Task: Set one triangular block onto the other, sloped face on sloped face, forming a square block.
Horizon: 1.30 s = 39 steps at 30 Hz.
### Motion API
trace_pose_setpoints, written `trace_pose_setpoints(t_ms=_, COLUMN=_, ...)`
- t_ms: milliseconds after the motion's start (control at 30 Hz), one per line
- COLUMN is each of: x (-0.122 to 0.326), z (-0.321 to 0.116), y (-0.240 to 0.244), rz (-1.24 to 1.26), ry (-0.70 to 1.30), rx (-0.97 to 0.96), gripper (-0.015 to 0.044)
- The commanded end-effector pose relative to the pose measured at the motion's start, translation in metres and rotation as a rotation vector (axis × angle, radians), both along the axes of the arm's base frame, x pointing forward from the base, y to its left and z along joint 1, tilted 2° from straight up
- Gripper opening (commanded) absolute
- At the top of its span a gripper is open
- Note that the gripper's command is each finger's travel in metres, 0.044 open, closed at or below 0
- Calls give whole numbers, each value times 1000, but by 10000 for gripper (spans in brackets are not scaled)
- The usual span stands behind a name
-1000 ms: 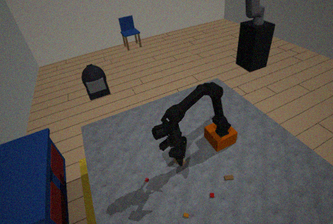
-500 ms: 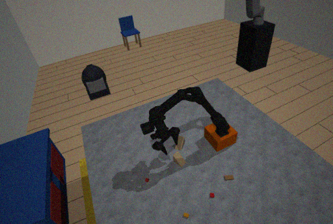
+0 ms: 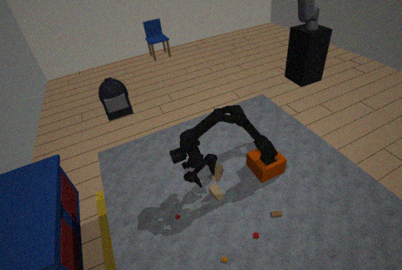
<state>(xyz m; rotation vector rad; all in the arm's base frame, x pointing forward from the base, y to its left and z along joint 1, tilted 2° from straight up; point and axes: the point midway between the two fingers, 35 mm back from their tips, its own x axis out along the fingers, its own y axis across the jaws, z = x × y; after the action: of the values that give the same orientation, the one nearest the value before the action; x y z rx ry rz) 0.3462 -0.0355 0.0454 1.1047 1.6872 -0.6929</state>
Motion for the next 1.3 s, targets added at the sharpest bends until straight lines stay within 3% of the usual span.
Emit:
trace_pose_setpoints(t_ms=0, x=-2, z=-11, y=2, rz=-5, ry=14, rx=-1, gripper=440)
trace_pose_setpoints(t_ms=1267, x=-16, z=-70, y=20, rz=-5, ry=16, rx=1, gripper=440)
